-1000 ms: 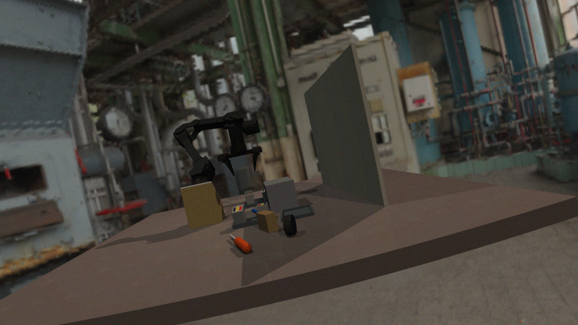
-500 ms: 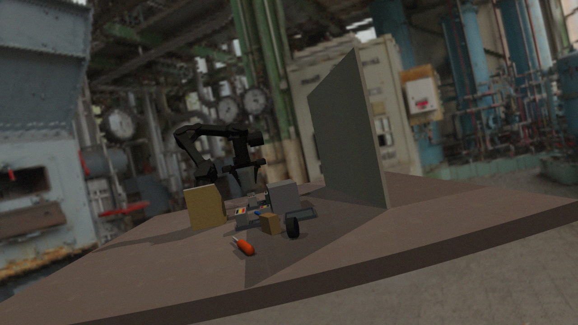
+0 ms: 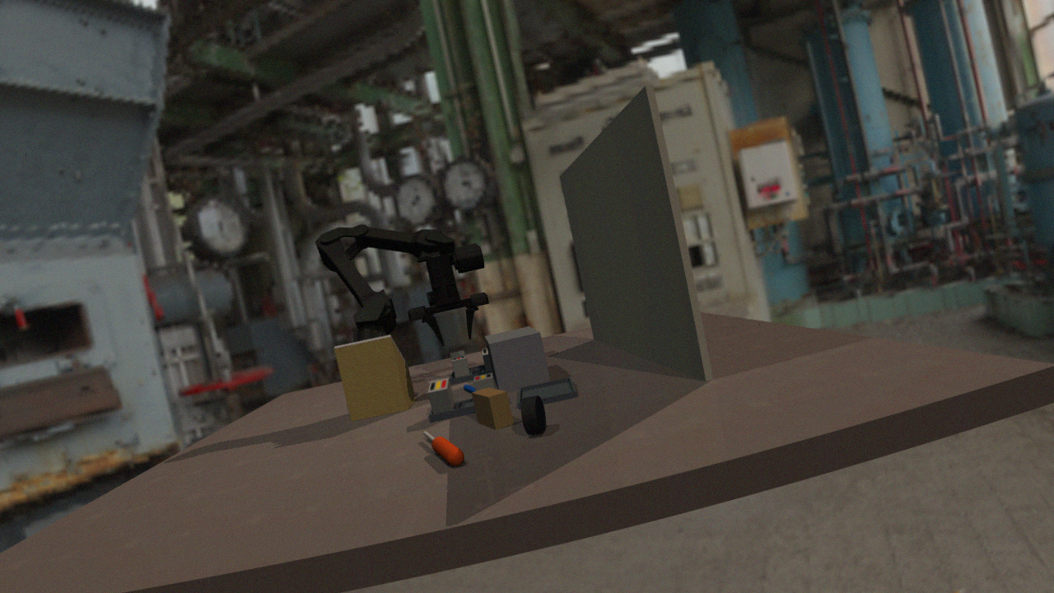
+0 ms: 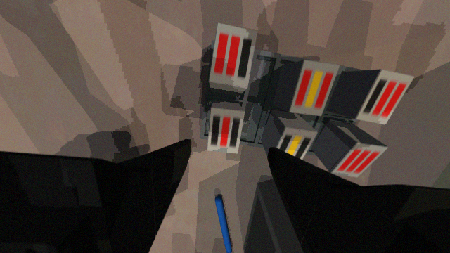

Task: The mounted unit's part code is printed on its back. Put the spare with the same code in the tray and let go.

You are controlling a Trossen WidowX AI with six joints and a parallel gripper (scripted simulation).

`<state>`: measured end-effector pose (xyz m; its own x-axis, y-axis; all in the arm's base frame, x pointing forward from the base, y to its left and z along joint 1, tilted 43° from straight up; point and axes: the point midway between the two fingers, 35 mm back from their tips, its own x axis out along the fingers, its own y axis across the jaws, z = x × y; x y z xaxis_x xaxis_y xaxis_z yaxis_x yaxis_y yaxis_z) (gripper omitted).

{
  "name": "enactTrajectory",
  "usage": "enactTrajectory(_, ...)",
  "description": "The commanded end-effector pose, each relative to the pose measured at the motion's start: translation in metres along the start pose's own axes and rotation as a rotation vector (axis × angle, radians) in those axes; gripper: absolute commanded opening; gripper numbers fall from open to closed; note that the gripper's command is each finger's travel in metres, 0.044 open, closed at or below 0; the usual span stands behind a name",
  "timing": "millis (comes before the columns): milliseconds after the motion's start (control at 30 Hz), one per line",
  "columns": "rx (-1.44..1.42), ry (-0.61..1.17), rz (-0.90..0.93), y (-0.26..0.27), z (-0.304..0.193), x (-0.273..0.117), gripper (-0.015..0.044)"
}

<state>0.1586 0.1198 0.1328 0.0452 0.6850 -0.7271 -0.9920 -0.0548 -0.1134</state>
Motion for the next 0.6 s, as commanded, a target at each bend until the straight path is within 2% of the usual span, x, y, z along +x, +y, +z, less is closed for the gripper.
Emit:
enactTrajectory(0,0.01,0.005,0.012,0.001,-0.002,0.008,0.03)
enactTrajectory(567,0.008,0.009,0.012,-0.001,-0.003,0.035,0.03)
